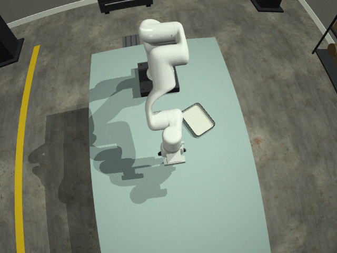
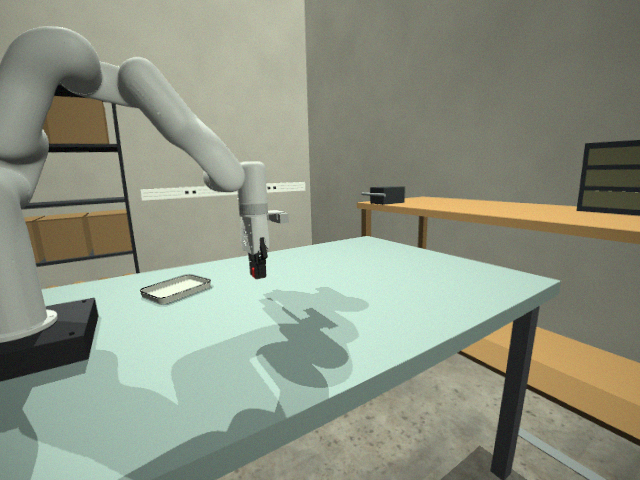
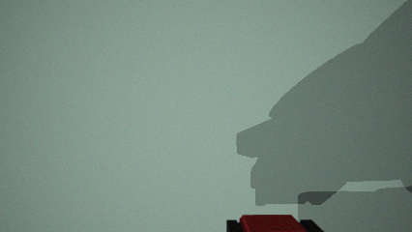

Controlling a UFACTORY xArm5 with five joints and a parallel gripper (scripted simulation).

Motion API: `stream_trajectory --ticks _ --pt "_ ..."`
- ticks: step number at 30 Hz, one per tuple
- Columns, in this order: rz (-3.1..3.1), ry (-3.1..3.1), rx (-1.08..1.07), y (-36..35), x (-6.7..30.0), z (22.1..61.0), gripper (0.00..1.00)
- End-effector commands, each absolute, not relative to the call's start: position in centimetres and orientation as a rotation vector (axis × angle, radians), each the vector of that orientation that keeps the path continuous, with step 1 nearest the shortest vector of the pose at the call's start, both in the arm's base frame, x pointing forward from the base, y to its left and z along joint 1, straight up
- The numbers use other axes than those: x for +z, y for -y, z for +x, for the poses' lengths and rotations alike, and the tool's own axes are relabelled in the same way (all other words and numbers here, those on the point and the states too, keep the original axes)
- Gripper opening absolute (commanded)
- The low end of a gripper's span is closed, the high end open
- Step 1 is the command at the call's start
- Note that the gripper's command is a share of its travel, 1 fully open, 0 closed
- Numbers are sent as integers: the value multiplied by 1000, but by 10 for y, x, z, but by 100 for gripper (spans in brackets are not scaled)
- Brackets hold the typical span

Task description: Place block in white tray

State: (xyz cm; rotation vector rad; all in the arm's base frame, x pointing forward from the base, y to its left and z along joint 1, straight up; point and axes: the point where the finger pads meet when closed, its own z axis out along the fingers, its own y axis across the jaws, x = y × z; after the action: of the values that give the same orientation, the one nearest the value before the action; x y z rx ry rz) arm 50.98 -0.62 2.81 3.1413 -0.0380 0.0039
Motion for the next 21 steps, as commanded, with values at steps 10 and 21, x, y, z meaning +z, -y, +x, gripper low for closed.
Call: stream_trajectory --ticks 10,21 --pt "3145 36 10 -111 26 381 0" --pt "3145 36 10 -169 29 319 0"
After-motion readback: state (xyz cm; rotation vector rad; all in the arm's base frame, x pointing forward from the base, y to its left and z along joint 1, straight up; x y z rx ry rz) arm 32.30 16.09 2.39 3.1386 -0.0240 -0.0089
